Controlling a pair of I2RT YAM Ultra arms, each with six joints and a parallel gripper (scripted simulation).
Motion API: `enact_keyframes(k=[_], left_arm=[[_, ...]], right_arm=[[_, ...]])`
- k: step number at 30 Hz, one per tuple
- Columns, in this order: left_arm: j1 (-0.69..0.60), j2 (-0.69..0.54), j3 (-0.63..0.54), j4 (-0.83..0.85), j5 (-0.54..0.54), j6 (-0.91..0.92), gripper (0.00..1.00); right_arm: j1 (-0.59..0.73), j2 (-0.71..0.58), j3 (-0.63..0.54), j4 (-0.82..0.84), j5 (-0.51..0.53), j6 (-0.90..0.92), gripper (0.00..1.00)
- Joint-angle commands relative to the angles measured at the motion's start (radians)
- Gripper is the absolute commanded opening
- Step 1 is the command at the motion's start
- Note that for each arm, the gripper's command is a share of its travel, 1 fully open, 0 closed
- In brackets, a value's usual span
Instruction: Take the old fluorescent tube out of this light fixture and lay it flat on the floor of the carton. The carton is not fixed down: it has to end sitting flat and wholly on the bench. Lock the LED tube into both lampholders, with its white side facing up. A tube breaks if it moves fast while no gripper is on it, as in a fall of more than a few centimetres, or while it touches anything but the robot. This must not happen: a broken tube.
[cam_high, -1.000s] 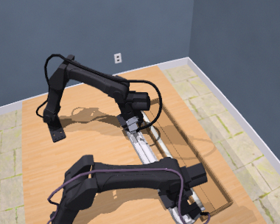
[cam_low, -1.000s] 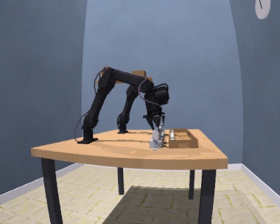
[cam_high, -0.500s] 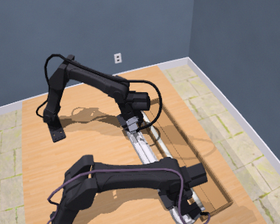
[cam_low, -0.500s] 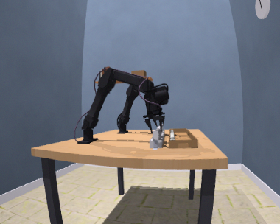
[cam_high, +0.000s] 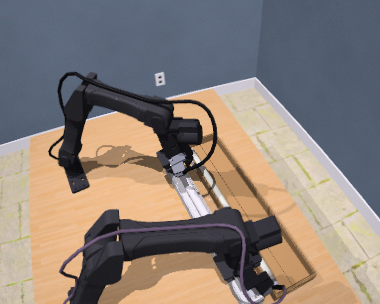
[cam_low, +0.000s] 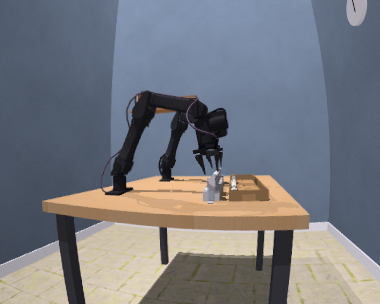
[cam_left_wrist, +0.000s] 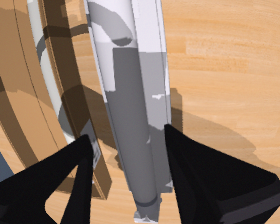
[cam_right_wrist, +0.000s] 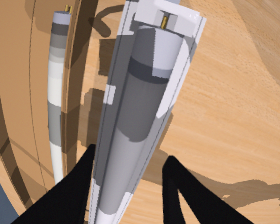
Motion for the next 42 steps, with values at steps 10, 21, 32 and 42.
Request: enact_keyframes(k=[10,21,32,42], left_arm=[[-0.002,-0.018,0.079,-0.107,0.001,-0.016,0.49],[-0.003,-0.02,0.072,-0.105,-0.001,-0.018,0.49],[-0.055,-0.064,-0.017,0.059,-0.106,-0.046,0.49],[-0.156,-0.133,-0.201,0.315,-0.299,-0.105,0.49]], right_arm=[[-0.003,-0.041,0.059,-0.071,-0.001,-0.013,0.49],[0.003,-0.064,0.06,-0.067,0.0,-0.014,0.49],[0.043,-0.124,-0.072,0.115,0.026,0.046,0.49],[0.121,-0.286,-0.366,0.471,0.058,0.127,0.49]])
